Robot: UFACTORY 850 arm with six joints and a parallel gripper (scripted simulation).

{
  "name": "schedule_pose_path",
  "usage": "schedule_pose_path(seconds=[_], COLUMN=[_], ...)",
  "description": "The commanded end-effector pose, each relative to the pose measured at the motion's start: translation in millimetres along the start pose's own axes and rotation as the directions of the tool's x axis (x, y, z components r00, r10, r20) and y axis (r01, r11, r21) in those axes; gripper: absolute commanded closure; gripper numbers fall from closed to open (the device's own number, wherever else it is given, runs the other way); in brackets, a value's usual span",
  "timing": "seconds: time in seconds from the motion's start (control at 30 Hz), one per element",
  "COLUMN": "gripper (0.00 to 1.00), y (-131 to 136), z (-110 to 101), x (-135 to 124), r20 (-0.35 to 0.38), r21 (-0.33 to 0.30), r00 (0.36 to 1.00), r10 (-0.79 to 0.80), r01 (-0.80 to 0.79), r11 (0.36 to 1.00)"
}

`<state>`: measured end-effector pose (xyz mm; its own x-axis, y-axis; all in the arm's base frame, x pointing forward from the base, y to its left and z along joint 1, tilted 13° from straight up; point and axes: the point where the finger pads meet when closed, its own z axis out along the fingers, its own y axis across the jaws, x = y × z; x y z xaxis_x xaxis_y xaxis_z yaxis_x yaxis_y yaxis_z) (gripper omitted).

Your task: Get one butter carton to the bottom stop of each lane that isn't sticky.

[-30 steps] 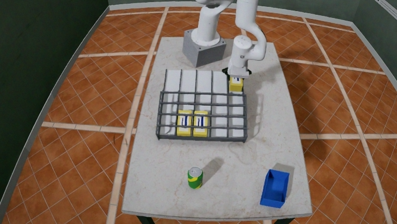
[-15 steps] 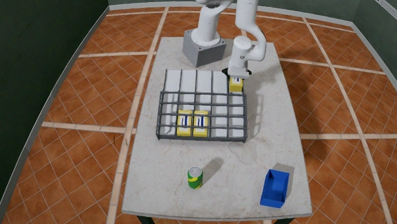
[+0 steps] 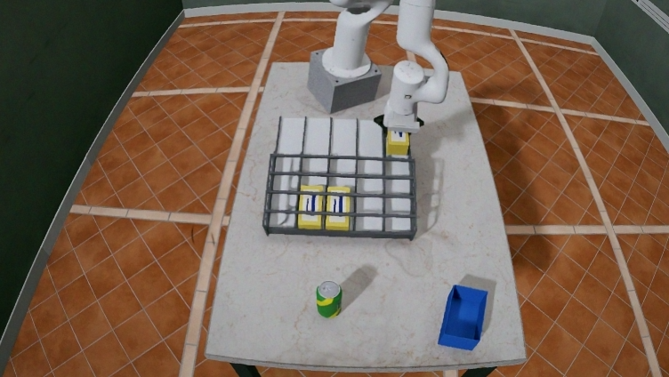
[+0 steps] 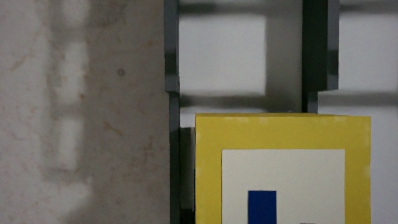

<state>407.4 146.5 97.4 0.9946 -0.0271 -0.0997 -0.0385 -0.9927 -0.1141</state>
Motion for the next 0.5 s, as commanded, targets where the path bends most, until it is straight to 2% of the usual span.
schedule_pose_path(seconds=[0.0, 0.47], gripper=[1.0, 1.0], y=[-0.3, -0.4], z=[-0.6, 2.0], x=[0.5, 0.8], r20=[-0.001, -0.001], r21=[0.0, 0.001], r00=[1.0, 1.0], r10=[0.0, 0.0], r01=[0.0, 0.0], r11=[1.0, 1.0])
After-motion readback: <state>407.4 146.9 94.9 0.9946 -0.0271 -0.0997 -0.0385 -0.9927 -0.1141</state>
